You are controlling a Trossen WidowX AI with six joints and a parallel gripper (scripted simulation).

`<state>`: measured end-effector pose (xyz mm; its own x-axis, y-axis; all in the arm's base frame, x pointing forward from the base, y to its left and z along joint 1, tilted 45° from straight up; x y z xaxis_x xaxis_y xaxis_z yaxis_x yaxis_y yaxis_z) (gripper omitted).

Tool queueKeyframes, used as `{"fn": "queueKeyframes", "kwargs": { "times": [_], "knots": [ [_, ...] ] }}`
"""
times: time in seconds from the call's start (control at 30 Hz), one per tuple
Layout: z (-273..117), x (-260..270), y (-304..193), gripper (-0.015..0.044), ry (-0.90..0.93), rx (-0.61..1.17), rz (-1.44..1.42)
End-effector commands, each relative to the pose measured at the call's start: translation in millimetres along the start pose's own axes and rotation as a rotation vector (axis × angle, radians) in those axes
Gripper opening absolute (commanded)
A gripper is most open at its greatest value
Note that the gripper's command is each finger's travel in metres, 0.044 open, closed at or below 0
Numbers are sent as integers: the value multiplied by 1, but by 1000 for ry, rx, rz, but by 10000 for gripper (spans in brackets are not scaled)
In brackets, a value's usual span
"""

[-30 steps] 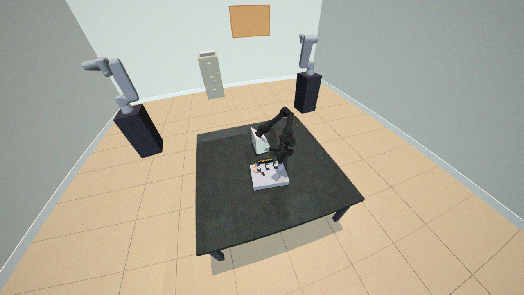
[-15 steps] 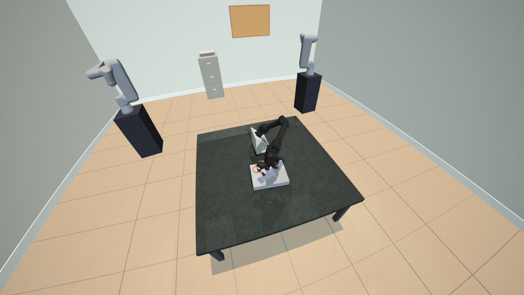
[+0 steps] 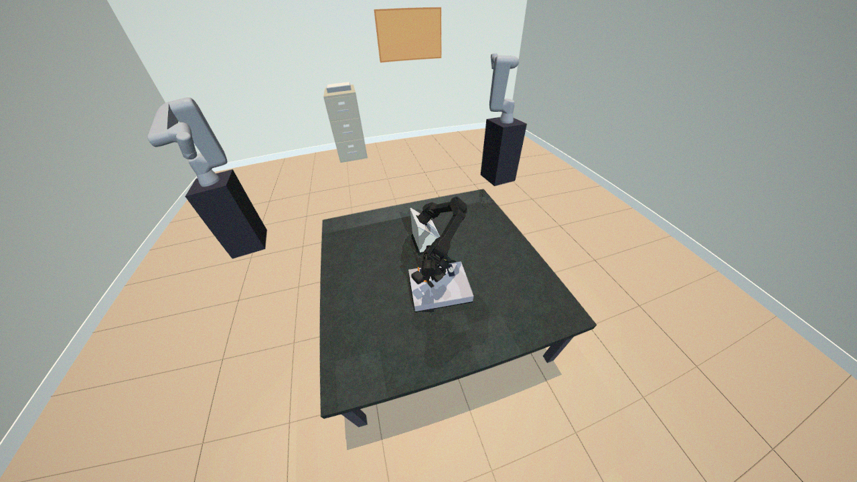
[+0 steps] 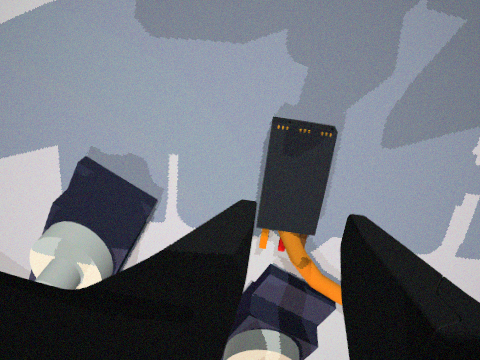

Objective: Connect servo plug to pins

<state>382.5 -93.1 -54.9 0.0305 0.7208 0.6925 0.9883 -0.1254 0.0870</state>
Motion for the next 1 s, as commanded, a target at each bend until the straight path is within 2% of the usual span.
{"fn": "queueKeyframes", "kwargs": {
  "times": [0.0,0.5,0.6,0.8,0.97],
  "knots": [
    [11,-1,-5,115,9,14,15],
    [26,0,-5,115,10,14,15],
    [26,0,-5,36,10,14,15],
    [24,-1,-5,0,10,14,15],
    [1,-1,-3,0,8,14,15]
  ]
}}
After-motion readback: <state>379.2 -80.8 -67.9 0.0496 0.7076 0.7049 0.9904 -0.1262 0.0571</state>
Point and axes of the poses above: the point midway between the two fingers, 35 mm back from their tips, its own z axis out along the fingers, its own x axis across the jaws, y = z × x, the point moved 3 cm from there along -z, back along the fingers, and after that the axes turned 15 degrees about z, right-handed, at the moved point
